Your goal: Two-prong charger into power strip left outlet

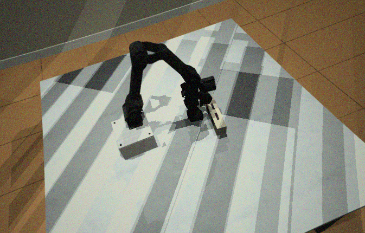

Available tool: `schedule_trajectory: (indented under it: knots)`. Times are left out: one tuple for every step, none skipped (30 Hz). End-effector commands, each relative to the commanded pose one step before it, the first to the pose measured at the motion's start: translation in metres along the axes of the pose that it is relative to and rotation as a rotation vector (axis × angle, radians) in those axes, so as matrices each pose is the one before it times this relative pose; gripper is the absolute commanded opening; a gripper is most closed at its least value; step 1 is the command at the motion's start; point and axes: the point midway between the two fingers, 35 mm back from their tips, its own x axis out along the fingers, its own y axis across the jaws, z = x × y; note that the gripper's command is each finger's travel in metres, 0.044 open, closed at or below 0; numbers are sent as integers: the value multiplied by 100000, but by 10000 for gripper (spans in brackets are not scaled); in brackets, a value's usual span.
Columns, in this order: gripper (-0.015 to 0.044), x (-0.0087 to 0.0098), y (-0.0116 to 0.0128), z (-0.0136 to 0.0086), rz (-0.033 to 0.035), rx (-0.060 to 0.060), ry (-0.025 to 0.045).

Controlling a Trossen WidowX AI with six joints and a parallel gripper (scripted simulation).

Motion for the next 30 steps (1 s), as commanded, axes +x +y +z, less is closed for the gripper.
schedule_trajectory:
  knots:
    - [0, -82, -113, 601, -417, -495, -324]
    - [0, 5, -15, 116, -2, -28, -9]
    - [0, 5, -15, 116, -2, -28, -9]
    - [0, 6, -15, 116, -2, -28, -9]
    - [0, 6, -15, 116, -2, -28, -9]
    - [0, 6, -16, 116, -2, -28, -9]
    - [0, 7, -16, 116, -3, -28, -9]
    - [0, 7, -16, 116, -3, -28, -9]
    - [0, 7, -17, 115, -3, -28, -9]
    - [0, 8, -17, 115, -3, -28, -9]
    - [0, 8, -17, 115, -3, -28, -9]
    - [0, 8, -17, 115, -3, -28, -9]
    - [0, 9, -18, 115, -3, -28, -9]
    - [0, 9, -18, 115, -3, -28, -9]
    - [0, 9, -18, 114, -3, -28, -9]
    - [0, 10, -18, 114, -3, -28, -8]
    - [0, 10, -18, 114, -3, -28, -8]
    - [0, 10, -21, 114, -3, -28, -8]
    - [0, 10, -21, 114, -3, -28, -8]
    - [0, 10, -21, 114, -3, -28, -8]
    - [0, 11, -21, 113, -3, -28, -8]
    - [0, 9, -18, 93, -2, -23, -7]
    - [0, 6, -11, 56, -1, -14, -4]
    - [0, 2, -4, 19, 0, -5, -1]
    - [0, 0, 0, 0, 0, 0, 0]
    - [0, 0, 0, 0, 0, 0, 0]
    - [0, -3, -8, -2, -1, 0, 0]
    - [0, -3, -8, -2, -1, 0, 0]
    - [0, -6, -9, 2, -1, 0, 0]
    - [0, -4, -6, 1, -1, 0, 0]
